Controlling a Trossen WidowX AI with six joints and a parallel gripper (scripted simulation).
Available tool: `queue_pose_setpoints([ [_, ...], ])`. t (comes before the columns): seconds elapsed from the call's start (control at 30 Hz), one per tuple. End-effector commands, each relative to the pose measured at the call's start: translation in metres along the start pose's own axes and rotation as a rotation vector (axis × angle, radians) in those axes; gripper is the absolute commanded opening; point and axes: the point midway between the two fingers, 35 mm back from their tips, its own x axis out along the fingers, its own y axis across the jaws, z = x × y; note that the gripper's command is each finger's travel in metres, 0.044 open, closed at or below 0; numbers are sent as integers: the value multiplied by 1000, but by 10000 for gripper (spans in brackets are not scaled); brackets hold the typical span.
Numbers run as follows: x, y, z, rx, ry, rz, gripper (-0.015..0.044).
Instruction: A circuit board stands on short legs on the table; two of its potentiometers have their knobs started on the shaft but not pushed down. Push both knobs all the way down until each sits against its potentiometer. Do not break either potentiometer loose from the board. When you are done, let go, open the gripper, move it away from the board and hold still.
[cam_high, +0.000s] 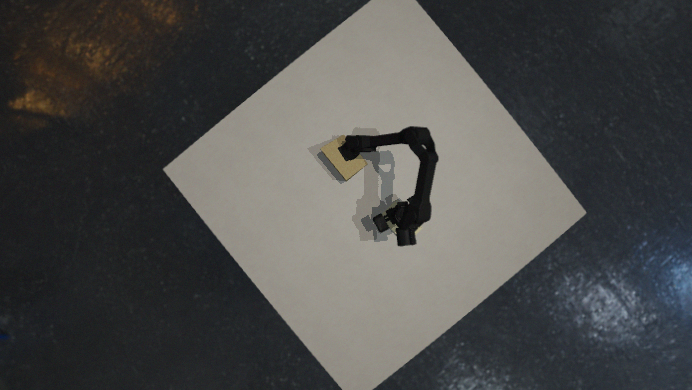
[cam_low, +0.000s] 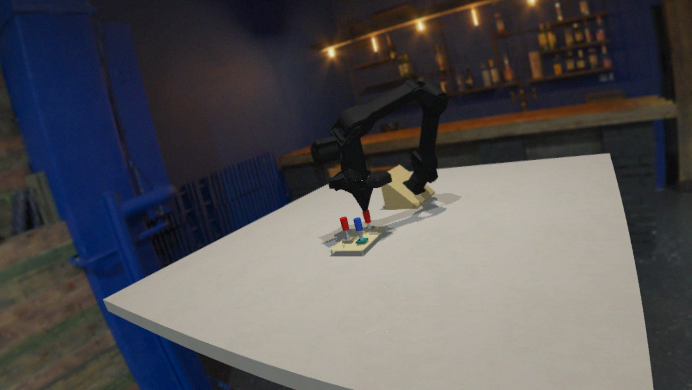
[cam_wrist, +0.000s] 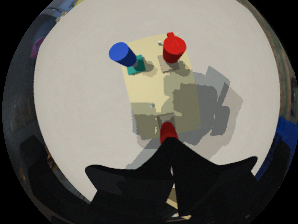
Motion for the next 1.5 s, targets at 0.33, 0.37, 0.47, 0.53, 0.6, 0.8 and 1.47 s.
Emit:
queue_pose_setpoints([
  [0.33,6,2,1,-7,2,-1,0],
  [0.37,6,2,1,-7,2,-1,0],
  [0.47,7,2,1,-7,2,-1,0],
  [0.53,7,2,1,-7,2,-1,0],
  [0.6,7,2,1,-7,2,-1,0],
  [0.8,7,2,1,-7,2,-1,0],
  [1.47,8,2,1,-7,2,-1,0],
])
